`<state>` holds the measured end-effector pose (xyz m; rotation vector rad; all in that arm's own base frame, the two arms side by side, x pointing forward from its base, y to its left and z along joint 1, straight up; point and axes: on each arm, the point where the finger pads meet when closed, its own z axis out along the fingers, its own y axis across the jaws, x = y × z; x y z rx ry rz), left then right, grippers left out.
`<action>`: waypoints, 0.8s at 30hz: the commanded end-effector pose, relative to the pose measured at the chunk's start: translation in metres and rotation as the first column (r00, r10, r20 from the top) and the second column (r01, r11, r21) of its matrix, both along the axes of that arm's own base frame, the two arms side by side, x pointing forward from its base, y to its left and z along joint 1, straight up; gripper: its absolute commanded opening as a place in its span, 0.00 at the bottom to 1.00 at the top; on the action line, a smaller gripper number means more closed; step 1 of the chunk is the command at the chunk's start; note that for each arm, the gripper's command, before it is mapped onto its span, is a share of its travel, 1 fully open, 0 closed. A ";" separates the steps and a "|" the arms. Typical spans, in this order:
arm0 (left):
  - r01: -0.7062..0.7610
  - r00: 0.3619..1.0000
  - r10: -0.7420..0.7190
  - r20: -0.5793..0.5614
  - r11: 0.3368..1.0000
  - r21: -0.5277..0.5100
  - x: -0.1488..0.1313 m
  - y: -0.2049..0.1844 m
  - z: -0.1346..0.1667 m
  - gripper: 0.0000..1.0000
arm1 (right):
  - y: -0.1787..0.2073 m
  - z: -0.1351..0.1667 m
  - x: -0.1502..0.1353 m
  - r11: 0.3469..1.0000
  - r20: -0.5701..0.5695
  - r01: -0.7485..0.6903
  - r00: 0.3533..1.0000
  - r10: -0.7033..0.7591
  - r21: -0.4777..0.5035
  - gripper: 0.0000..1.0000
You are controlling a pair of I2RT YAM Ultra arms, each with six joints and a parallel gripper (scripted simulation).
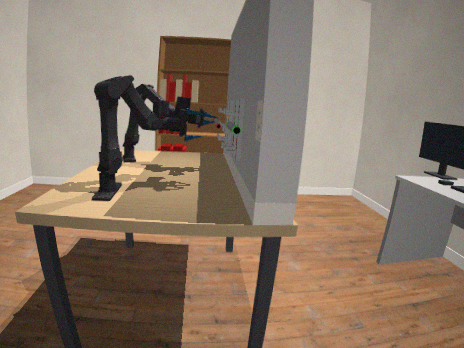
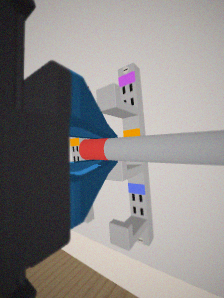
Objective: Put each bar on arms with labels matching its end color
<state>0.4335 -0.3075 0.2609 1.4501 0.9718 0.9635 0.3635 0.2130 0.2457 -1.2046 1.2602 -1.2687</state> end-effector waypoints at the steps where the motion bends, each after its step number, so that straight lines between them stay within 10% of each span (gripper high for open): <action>1: 0.002 0.998 0.002 0.056 0.997 -0.074 -0.001 0.004 0.026 0.00 | 0.002 0.006 0.000 1.000 0.023 -0.002 1.000 0.002 0.031 1.00; 24: 0.002 0.998 0.002 0.056 0.997 -0.074 -0.003 0.003 0.020 0.00 | -0.002 0.000 0.017 1.000 0.023 -0.002 1.000 0.002 0.031 1.00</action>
